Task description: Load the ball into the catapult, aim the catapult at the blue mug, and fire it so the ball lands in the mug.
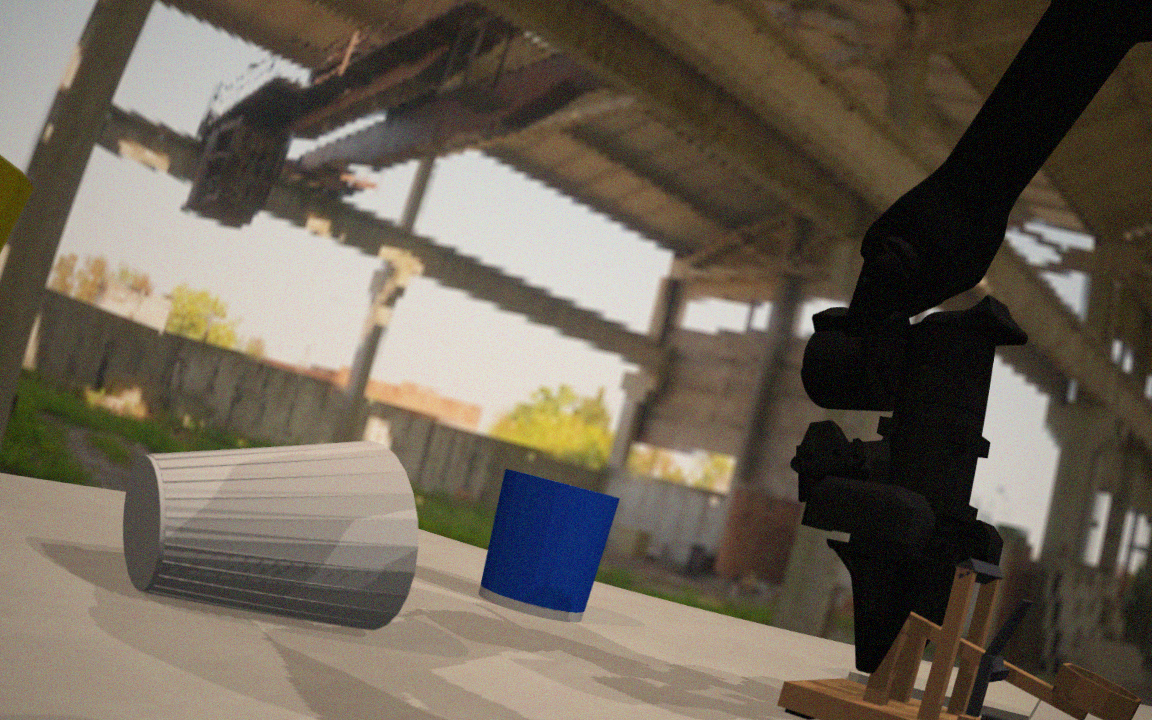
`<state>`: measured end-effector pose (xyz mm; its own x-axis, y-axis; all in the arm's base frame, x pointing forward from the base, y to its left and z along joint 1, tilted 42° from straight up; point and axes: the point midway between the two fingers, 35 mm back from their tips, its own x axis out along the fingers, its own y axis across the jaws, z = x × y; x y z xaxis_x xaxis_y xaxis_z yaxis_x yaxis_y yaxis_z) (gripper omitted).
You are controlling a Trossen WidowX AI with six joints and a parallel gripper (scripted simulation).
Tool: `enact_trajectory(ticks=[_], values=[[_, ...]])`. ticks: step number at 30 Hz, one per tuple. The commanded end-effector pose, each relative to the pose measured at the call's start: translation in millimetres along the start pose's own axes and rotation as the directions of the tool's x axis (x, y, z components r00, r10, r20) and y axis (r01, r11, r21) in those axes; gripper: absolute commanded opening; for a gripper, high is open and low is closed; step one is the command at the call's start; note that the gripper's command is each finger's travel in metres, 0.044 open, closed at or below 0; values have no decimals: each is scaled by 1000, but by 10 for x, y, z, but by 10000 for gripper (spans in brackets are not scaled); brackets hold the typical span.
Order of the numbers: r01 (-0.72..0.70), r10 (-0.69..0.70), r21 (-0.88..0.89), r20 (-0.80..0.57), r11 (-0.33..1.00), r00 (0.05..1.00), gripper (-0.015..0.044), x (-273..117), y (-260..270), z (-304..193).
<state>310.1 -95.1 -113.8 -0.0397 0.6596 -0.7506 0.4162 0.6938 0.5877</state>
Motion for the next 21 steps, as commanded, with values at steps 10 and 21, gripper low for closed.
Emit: enact_trajectory(ticks=[10, 21], values=[[3, -3, 1, 1, 1000, 1000, 440, -1007, -9, -14], [-1, 1, 5, 17, 1000, 1000, 440, -853, -15, -14]])
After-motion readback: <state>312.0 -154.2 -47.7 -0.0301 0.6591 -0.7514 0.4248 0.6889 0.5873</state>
